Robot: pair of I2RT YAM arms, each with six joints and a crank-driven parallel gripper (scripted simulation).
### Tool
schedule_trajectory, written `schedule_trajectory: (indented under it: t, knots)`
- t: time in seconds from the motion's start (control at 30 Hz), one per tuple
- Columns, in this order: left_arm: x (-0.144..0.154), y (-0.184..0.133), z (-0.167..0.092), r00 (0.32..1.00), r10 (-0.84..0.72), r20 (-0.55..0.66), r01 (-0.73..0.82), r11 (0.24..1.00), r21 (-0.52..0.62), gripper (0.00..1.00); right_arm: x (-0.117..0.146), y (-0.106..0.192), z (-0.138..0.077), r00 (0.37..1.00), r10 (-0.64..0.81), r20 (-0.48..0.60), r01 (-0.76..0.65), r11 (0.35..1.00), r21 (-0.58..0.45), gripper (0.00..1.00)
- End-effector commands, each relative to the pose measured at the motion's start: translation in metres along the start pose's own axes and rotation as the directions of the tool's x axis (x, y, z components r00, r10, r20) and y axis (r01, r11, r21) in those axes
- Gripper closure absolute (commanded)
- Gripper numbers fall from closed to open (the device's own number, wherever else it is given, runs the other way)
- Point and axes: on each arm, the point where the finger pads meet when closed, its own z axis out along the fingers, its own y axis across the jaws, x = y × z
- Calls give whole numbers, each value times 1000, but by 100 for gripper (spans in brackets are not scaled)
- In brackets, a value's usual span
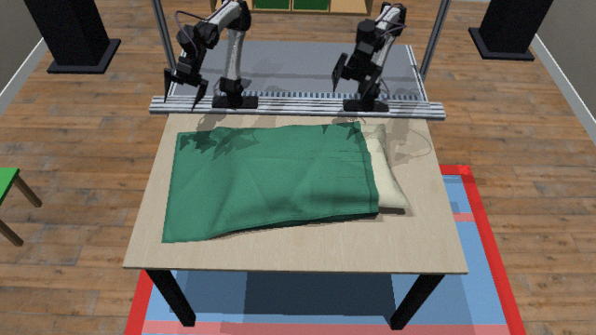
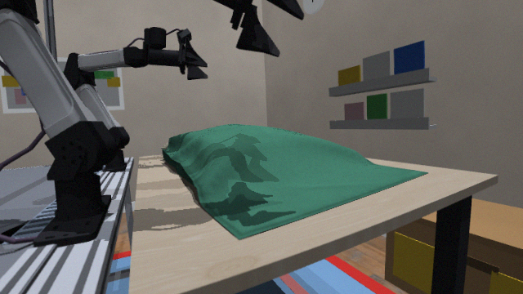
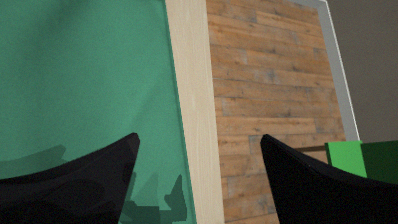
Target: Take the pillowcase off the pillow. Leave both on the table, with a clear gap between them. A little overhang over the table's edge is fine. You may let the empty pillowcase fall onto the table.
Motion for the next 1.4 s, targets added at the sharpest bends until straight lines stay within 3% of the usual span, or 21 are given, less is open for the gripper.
schedule_trajectory:
  t: [0.0, 0.23, 0.3, 0.33, 0.43, 0.53, 0.7, 0.87, 0.9, 0.97, 1.0, 1.17, 1.3, 1.37]
  knots:
    - [-18, 16, -1, 996, 52, 67, -53, 999, 8, 0, -22, 9, 2, 991, 84, 106, -87, 996, 22, 0]
    - [-31, 65, 4, 987, 129, 94, -122, 990, -77, 0, -57, 37, 5, 952, 196, 236, -191, 981, -44, 0]
    - [-31, 65, 4, 987, 129, 94, -122, 990, -77, 0, -57, 37, 5, 952, 196, 236, -191, 981, -44, 0]
    - [-46, 68, -2, 981, 140, 132, -129, 988, -87, 0, -63, 41, 6, 943, 213, 254, -205, 977, -56, 0]
    - [-56, 88, -6, 972, 175, 154, -157, 980, -126, 0, -75, 56, 10, 920, 266, 289, -246, 964, -103, 0]
    - [-47, 114, 0, 970, 210, 120, -188, 968, -169, 0, -86, 70, 13, 893, 320, 316, -287, 946, -148, 0]
    - [-60, 145, -8, 953, 270, 135, -234, 944, -231, 0, -110, 88, 8, 832, 410, 374, -349, 911, -221, 0]
    - [-64, 155, -10, 951, 275, 138, -234, 938, -255, 0, -110, 96, 9, 831, 415, 371, -347, 907, -238, 0]
    - [-78, 146, -14, 949, 267, 171, -220, 943, -250, 0, -112, 87, 1, 833, 398, 384, -334, 916, -223, 0]
    - [-82, 144, -15, 952, 243, 184, -192, 947, -258, 0, -99, 89, 4, 864, 364, 348, -307, 928, -211, 0]
    - [-85, 144, -16, 952, 241, 189, -187, 946, -265, 54, -99, 93, 4, 868, 360, 343, -295, 928, -227, 0]
    - [-88, 142, -18, 950, 241, 197, -186, 946, -265, 54, -119, 89, -1, 854, 361, 375, -287, 928, -238, 0]
    - [-90, 141, -20, 948, 247, 201, -190, 945, -265, 54, -113, 93, 4, 863, 359, 355, -286, 927, -241, 0]
    - [-90, 141, -20, 948, 251, 195, -195, 944, -266, 54, -120, 89, -4, 852, 363, 378, -287, 927, -243, 0]
